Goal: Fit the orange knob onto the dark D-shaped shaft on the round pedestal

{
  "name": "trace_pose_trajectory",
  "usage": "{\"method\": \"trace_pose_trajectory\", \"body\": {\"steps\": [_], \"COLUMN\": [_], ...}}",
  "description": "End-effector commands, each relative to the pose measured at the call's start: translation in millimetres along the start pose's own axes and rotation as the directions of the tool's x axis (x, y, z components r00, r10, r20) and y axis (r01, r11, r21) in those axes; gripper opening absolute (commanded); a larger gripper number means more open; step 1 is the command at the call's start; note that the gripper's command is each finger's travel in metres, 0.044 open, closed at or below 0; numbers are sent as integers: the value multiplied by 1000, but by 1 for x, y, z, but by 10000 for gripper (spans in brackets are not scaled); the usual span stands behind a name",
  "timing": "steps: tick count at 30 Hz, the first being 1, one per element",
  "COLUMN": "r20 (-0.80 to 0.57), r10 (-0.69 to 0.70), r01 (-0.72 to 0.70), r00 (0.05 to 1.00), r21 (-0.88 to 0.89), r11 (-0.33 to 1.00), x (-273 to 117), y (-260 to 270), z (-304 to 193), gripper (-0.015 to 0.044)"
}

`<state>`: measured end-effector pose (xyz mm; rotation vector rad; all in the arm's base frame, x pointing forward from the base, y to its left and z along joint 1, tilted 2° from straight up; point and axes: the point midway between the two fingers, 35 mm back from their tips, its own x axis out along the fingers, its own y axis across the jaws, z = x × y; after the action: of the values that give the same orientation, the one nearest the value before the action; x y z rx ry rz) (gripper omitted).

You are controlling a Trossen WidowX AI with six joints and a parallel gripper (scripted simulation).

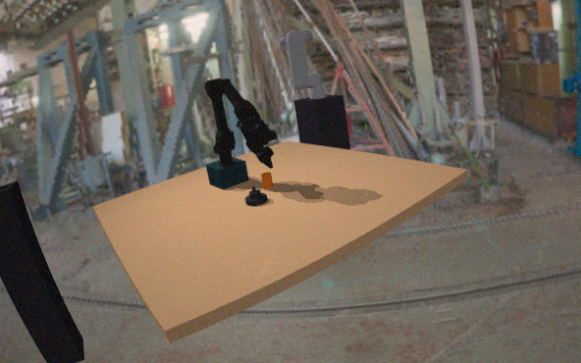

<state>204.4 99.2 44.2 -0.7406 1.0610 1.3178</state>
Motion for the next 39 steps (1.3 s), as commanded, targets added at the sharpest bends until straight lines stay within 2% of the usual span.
{"method": "trace_pose_trajectory", "body": {"steps": [1,4,12,15,20,24,27,36,39], "r20": [-252,-348,-348,-347,-347,-347,-347,-347,-347], "r10": [-113,-186,-186,-186,-186,-186,-186,-186,-186], "r01": [119,196,196,244,362,394,384,383,383], "r00": [961,919,919,919,919,919,919,919,919], "r21": [8,-6,-6,132,558,806,894,899,899], "r11": [993,981,981,961,747,442,229,214,214], "x": [-22,-35,-35,-35,-35,-34,-34,-34,-13], "y": [-2,-3,-3,-3,-4,-4,-4,-4,-8], "z": [3,6,6,6,6,6,6,6,-2], "gripper": [440,440,440,440,440,440,440,440,440]}}
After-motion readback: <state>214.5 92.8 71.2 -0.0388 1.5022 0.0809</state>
